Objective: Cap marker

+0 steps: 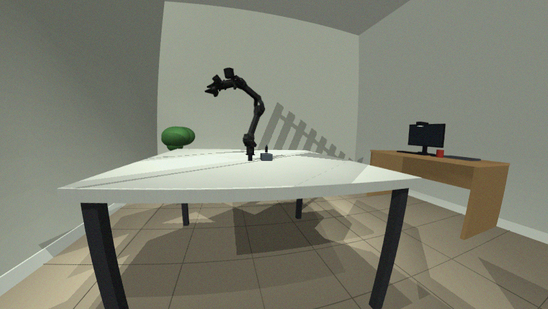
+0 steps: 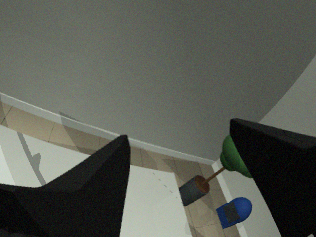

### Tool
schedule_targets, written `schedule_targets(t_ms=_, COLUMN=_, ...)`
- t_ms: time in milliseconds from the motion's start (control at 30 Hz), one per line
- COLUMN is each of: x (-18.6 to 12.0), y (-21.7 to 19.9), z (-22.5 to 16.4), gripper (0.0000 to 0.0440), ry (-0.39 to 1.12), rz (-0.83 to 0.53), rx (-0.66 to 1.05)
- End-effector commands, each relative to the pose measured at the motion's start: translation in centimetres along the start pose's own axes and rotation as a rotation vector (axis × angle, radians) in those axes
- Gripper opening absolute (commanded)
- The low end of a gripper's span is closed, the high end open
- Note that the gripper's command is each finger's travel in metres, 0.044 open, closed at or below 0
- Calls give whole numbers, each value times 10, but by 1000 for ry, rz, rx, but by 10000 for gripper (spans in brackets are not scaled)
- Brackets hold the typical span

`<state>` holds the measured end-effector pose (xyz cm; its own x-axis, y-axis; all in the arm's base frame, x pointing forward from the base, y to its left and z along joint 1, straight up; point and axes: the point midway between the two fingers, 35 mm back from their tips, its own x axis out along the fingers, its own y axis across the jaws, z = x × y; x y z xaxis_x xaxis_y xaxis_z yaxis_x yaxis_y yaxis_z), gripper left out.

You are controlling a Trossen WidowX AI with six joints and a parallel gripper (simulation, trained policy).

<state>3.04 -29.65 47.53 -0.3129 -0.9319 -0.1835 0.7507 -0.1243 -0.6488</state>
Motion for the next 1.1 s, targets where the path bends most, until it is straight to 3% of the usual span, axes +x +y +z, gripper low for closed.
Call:
schedule_targets(t_ms=0, x=1, y=11, z=1, gripper=304, ry=1, rz=30, rx=3)
schedule_targets(t_ms=1067, x=-9, y=115, z=4, gripper=309, ry=32, rz=291, rx=43)
